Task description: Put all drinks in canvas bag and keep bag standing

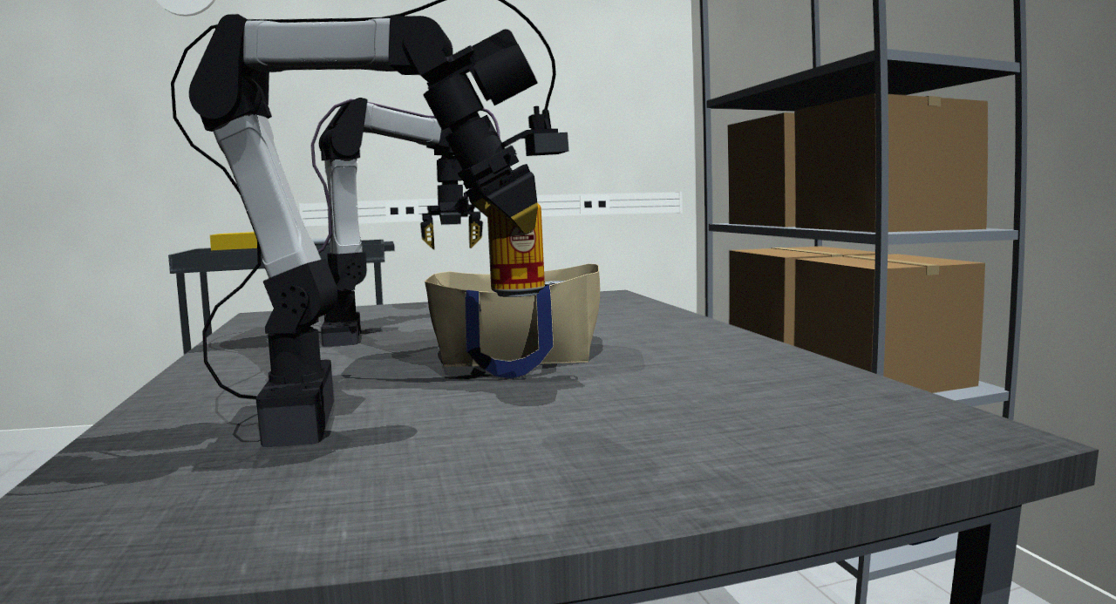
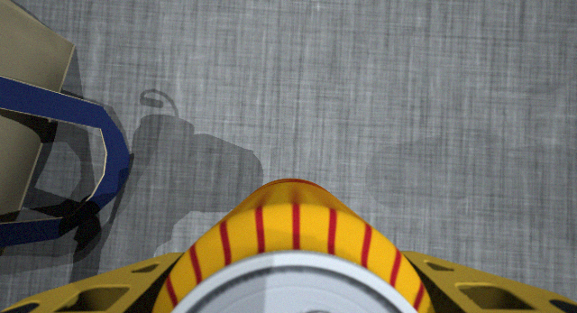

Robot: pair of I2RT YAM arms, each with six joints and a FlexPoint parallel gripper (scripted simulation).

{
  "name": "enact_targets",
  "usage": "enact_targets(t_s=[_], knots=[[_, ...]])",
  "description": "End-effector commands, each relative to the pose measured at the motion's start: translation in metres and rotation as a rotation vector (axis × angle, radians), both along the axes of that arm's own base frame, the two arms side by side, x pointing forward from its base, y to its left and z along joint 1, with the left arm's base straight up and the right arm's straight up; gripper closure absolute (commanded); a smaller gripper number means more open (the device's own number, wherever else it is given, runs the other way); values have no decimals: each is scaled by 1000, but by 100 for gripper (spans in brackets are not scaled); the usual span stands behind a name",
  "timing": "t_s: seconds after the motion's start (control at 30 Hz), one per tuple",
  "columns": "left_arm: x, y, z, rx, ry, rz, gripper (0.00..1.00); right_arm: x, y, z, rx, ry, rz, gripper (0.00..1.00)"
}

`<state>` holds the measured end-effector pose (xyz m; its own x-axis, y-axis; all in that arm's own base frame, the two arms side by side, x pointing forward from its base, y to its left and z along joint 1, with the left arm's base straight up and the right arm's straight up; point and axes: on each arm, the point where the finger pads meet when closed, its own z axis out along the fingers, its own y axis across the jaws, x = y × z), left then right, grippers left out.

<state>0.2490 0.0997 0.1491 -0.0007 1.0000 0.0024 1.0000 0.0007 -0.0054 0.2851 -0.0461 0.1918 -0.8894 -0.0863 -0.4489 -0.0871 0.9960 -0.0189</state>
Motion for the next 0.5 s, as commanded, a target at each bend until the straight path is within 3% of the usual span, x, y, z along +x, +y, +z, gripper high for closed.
enact_targets(t_s=[0.0,0.23,0.27,0.3,0.47], knots=[[3,-2,5,0,-36,-1,14,9,-1,30,-4,-64,7,33],[3,-2,5,0,-36,-1,14,14,0,48,-15,-112,14,33],[3,-2,5,0,-36,-1,14,8,1,41,-1,-60,12,33],[3,-2,5,0,-36,-1,14,15,-1,52,-20,-131,13,33],[3,-2,5,0,-36,-1,14,13,-1,52,-21,-137,11,33]])
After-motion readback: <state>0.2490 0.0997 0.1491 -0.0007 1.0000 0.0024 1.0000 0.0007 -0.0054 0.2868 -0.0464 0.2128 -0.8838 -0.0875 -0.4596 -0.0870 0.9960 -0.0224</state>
